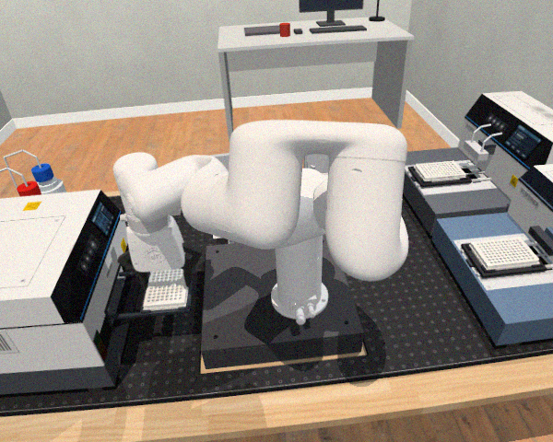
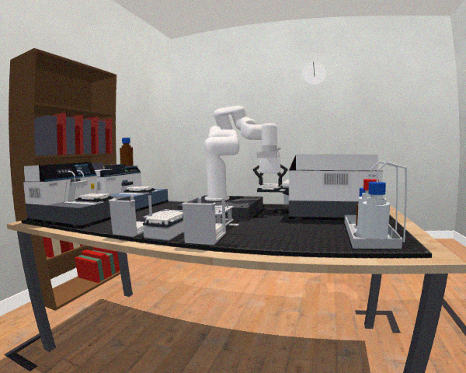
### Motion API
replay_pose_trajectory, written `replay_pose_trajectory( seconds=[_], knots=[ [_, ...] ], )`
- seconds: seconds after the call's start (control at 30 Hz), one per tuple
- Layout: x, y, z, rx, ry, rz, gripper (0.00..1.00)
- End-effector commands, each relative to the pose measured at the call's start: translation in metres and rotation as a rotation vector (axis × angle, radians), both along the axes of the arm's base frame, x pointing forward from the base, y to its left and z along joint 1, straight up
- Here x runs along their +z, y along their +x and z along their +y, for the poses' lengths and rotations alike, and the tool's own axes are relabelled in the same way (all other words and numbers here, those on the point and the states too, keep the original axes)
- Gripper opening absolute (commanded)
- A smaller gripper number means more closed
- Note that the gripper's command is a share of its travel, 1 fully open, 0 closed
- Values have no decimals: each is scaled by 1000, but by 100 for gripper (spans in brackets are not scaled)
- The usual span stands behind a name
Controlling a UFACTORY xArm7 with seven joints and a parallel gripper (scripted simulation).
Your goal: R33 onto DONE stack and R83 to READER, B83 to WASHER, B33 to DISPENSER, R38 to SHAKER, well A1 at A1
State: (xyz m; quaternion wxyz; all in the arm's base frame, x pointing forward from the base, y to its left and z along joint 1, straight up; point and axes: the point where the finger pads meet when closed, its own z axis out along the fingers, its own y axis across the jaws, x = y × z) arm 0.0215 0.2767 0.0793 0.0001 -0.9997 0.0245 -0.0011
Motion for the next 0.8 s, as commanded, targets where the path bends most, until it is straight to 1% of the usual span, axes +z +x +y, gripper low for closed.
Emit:
replay_pose_trajectory(
  seconds=[0.0, 0.77],
  knots=[
    [1, 0, 1, 0, 3, 0, 0],
    [9, 0, 1, 0, 3, 0, 0]
  ],
)
